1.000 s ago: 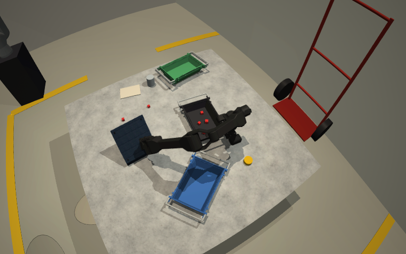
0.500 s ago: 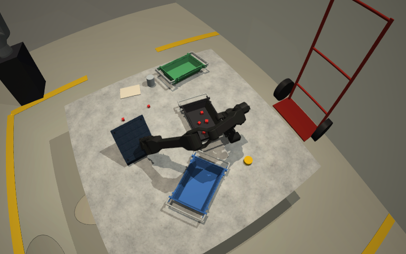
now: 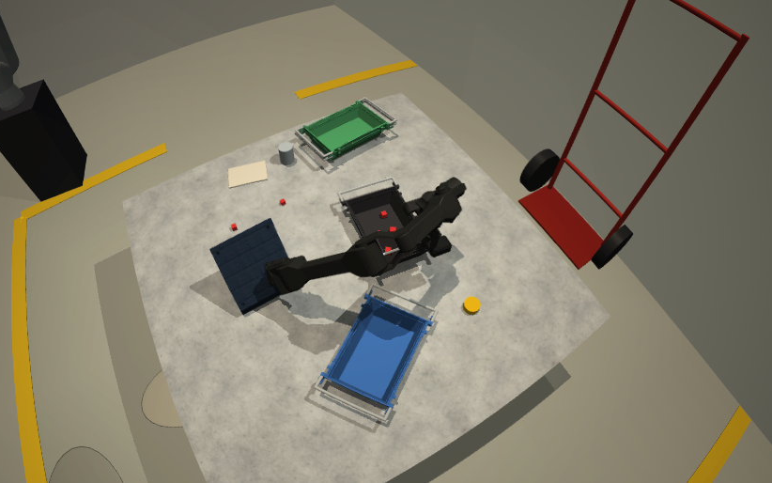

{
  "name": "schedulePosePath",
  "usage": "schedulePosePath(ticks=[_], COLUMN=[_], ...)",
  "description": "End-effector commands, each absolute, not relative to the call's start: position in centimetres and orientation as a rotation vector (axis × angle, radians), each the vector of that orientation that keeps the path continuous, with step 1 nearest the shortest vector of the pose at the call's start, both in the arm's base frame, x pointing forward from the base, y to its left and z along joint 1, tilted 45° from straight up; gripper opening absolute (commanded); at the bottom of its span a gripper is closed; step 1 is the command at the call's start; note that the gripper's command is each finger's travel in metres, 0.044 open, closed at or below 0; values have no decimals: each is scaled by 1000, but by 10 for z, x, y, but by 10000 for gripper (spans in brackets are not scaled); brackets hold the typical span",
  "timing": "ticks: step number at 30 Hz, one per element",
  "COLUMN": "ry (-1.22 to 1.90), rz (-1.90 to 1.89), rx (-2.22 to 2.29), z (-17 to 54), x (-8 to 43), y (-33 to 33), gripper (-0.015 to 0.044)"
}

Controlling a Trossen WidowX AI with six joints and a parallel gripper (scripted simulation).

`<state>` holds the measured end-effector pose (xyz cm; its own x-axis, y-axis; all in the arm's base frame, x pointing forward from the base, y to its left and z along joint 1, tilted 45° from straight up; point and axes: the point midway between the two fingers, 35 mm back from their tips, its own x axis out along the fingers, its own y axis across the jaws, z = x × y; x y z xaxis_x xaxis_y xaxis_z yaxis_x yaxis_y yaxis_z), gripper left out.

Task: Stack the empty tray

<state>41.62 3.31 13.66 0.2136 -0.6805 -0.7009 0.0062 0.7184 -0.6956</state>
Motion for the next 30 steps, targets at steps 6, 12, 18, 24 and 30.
schedulePosePath(ticks=[6,12,18,24,30], ry=[1290,1291,1291,1291,1291], rz=[-527,-526,-526,-519,-519], rx=[-638,-637,-637,-640,-640], z=[109,125,144,138,138], x=[418,415,410,412,412], y=[36,49,63,60,60], gripper=[83,83,83,83,83])
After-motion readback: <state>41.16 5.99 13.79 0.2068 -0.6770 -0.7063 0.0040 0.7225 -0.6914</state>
